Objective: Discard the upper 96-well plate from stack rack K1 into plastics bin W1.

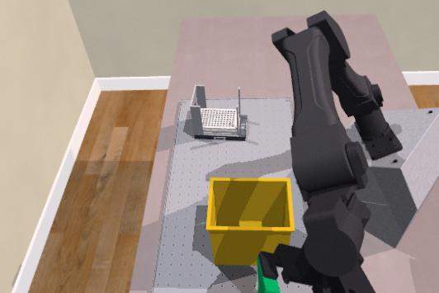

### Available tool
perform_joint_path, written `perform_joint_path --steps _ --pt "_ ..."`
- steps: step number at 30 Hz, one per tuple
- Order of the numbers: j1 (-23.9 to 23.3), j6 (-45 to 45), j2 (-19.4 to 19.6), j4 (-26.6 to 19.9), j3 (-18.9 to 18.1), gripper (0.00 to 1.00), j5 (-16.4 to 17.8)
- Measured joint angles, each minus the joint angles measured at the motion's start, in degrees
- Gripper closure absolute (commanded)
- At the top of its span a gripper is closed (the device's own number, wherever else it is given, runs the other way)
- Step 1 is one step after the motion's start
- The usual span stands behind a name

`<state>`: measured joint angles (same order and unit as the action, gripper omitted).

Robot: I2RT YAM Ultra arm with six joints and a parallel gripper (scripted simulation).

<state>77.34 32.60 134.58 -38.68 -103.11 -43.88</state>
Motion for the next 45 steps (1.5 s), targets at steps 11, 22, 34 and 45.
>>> perform_joint_path --steps 11,22,34,45 --pt "-0.09 0.00 0.00 0.00 0.00 0.00 0.00" --pt "-2.14 -2.23 0.04 -2.08 -0.92 0.00 0.50" --pt "-5.60 -0.81 -2.10 -1.97 0.09 0.00 1.09" --pt "-10.88 -4.09 -3.45 -5.62 -1.11 0.00 2.49"
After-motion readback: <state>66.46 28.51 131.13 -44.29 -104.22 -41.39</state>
